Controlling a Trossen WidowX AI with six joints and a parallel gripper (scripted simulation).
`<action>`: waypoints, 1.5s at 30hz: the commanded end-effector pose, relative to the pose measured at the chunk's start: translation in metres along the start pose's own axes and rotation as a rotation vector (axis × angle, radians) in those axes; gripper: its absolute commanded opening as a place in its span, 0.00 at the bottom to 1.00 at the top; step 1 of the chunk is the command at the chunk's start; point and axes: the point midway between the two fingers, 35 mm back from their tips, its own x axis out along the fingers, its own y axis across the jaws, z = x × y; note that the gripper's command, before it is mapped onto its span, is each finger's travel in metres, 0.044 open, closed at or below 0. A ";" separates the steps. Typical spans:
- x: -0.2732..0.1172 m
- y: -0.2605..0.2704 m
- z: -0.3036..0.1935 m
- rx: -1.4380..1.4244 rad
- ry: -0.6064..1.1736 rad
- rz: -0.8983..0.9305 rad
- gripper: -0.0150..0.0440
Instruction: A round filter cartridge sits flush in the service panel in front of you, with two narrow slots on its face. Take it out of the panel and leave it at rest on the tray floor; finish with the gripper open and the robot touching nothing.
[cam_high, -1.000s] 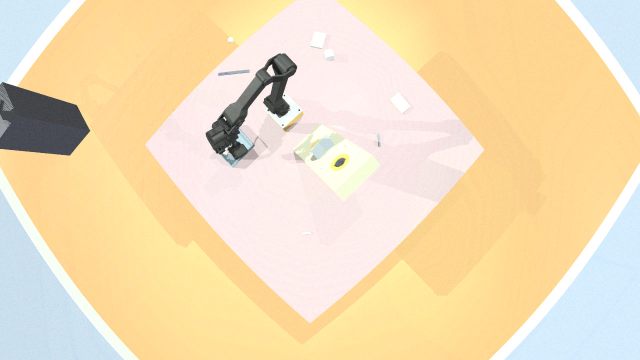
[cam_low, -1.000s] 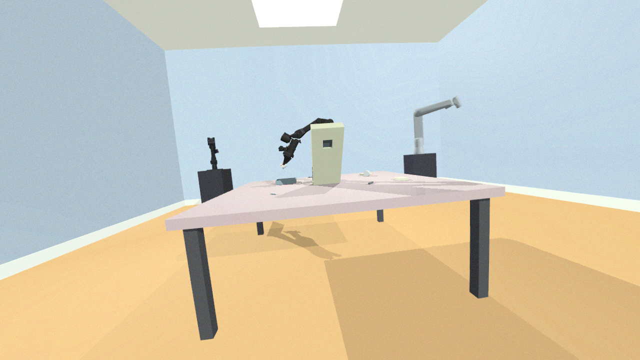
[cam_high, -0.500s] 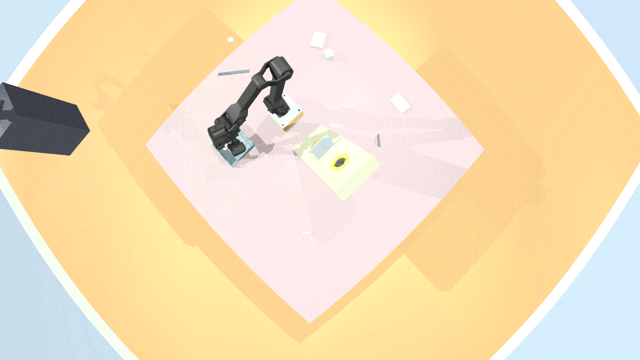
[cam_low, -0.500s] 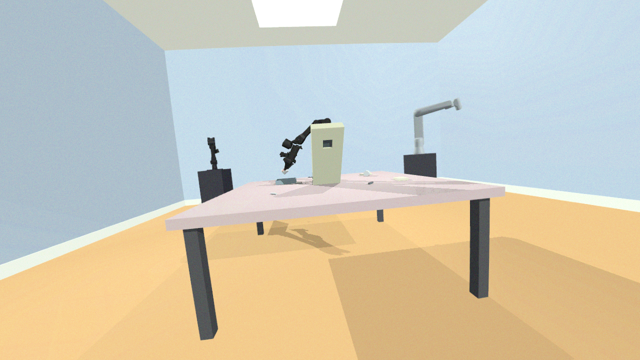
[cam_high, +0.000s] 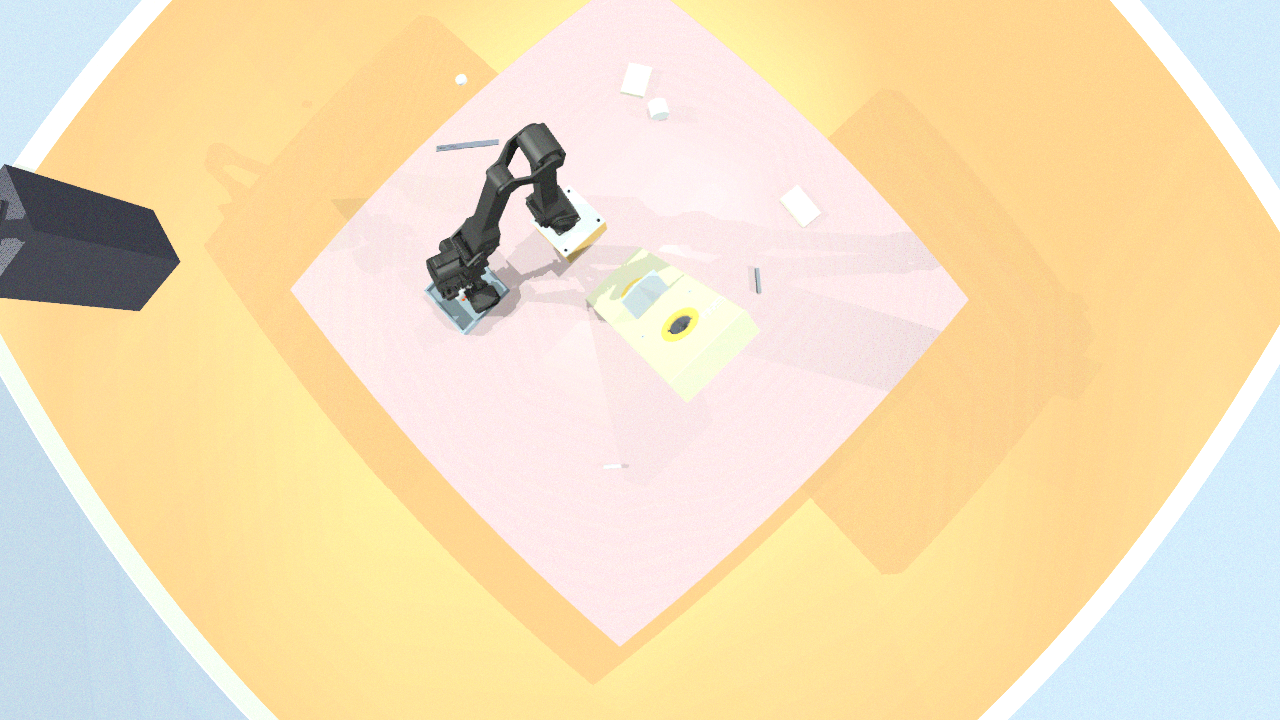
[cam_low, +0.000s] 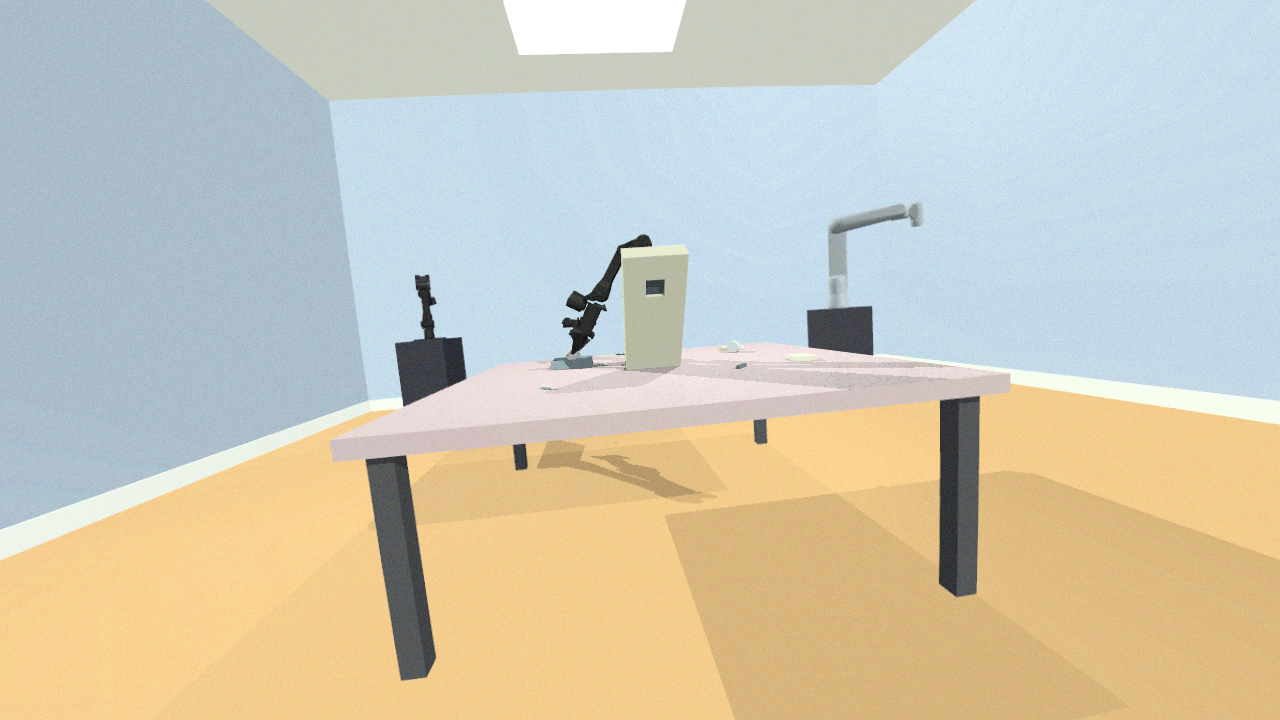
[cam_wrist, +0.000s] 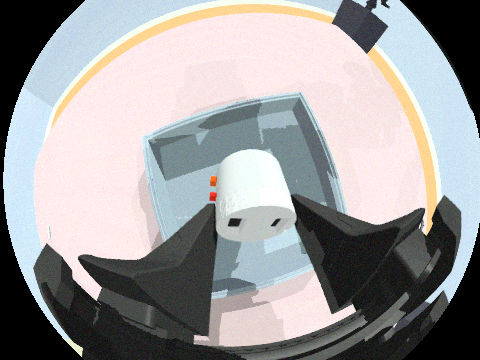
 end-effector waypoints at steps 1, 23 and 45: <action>-0.001 0.000 0.001 0.000 -0.003 0.000 0.43; -0.052 0.000 0.033 0.000 -0.002 0.000 1.00; -0.050 0.001 0.034 -0.006 -0.011 0.004 1.00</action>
